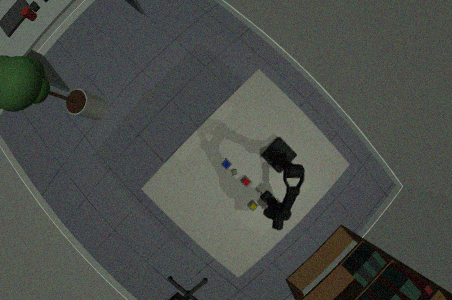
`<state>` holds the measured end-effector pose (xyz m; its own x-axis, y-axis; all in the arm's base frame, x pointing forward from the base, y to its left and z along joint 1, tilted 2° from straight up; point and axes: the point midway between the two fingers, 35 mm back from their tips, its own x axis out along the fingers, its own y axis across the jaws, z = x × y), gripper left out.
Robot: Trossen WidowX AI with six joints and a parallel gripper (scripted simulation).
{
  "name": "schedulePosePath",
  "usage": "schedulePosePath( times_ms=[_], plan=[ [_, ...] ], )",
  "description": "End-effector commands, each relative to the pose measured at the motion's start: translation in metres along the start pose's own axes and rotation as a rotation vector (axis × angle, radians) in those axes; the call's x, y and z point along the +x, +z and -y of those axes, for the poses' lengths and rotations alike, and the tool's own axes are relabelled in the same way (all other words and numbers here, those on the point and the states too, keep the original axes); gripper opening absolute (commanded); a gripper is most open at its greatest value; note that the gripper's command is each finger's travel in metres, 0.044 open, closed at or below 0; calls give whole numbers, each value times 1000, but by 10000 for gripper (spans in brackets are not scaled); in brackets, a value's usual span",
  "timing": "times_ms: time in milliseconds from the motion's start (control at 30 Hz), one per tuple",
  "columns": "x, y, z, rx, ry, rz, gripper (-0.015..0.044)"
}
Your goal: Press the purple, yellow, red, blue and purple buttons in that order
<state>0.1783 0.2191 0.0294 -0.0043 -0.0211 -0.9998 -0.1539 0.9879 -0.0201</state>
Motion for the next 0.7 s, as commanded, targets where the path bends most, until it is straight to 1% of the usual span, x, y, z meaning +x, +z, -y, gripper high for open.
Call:
schedulePosePath(
  times_ms=[0, 67, 100, 200, 233, 400, 467, 600, 667],
  plan=[
    [-15, 2, -3, -3, 15, 13, 20],
    [-17, 3, -3, -3, 15, 13, 20],
    [-25, 3, -3, -3, 15, 13, 20],
    [-66, 3, -3, -3, 15, 13, 20],
    [-74, 2, -2, -3, 15, 13, 20],
    [-77, 4, -1, -3, 15, 13, 20],
    [-78, 23, 6, -3, 15, 15, 20],
    [-79, 82, 40, -3, 11, 20, 20],
    [-79, 99, 54, -3, 10, 22, 20]
  ],
)
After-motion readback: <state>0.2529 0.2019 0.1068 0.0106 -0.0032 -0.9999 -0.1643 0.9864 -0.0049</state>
